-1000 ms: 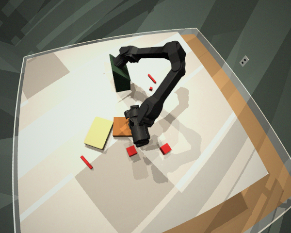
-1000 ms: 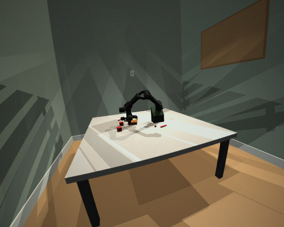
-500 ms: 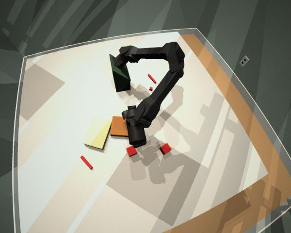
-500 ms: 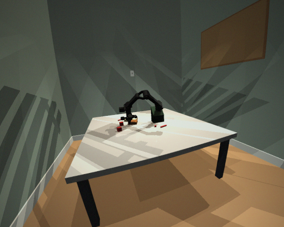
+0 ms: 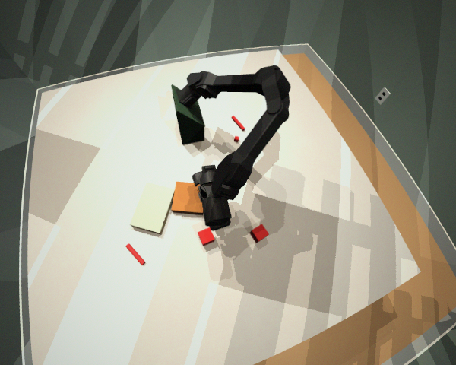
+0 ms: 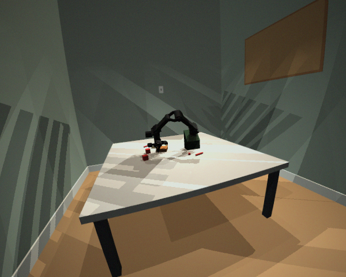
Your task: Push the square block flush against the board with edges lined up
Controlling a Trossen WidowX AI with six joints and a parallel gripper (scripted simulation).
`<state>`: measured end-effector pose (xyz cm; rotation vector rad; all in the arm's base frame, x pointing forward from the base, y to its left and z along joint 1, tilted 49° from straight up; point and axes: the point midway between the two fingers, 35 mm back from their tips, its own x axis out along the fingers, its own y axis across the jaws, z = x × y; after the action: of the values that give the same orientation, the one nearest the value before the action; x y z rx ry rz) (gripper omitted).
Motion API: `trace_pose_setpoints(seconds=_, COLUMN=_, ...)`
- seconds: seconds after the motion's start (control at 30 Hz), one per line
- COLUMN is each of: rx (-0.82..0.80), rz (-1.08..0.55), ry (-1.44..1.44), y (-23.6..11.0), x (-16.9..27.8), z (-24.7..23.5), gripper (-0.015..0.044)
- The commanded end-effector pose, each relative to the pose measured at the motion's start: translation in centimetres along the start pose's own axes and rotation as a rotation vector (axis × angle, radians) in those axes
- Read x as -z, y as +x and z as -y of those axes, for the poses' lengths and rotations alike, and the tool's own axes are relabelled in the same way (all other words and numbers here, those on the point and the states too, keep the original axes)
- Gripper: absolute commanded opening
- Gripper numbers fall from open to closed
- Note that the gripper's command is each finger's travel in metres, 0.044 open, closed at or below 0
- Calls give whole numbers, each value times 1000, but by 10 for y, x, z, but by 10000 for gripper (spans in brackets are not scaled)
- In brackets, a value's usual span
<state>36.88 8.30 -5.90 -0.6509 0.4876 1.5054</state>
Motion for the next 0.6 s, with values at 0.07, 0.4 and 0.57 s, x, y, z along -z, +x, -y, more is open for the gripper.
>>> trace_pose_setpoints(seconds=0.07, rx=4, rz=-2, ry=1, y=-1, x=-10, z=2, gripper=0)
trace_pose_setpoints(seconds=0.4, rx=4, rz=0, ry=1, y=-1, x=-26, z=2, gripper=0)
trace_pose_setpoints(seconds=0.57, rx=4, rz=2, ry=1, y=-1, x=-34, z=3, gripper=0)
